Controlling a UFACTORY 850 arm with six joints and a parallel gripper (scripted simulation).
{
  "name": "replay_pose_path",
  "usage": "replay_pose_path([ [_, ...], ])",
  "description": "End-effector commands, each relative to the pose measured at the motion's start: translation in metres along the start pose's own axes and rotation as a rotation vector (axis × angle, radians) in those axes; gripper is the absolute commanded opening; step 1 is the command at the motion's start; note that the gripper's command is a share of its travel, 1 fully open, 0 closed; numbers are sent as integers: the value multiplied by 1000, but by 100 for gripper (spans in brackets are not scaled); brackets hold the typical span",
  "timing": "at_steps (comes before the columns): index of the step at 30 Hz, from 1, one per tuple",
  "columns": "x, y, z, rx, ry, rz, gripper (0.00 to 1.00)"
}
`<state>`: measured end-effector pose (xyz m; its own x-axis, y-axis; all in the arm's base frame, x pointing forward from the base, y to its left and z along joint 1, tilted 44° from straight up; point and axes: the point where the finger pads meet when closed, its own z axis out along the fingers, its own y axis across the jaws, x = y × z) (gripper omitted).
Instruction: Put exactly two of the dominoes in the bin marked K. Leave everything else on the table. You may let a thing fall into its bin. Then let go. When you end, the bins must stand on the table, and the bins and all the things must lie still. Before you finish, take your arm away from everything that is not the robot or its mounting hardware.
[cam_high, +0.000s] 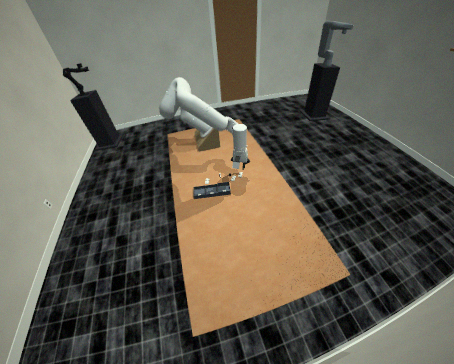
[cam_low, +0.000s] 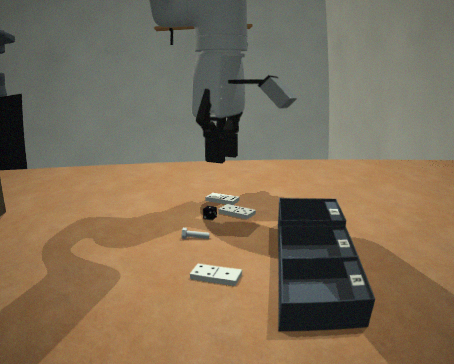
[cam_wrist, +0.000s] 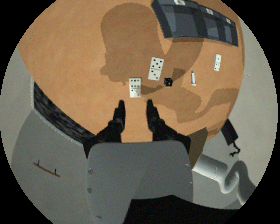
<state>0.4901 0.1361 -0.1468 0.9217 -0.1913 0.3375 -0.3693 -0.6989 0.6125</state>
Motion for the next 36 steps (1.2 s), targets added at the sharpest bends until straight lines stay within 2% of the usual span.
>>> replay_pose_path([
  [1, 1, 0, -1, 1, 1, 1, 41],
  [20, 1, 0, -1, 1, 1, 1, 41],
  [33, 1, -1, 51, 1, 1, 1, 41],
  [36, 1, -1, 54, 1, 1, 1, 41],
])
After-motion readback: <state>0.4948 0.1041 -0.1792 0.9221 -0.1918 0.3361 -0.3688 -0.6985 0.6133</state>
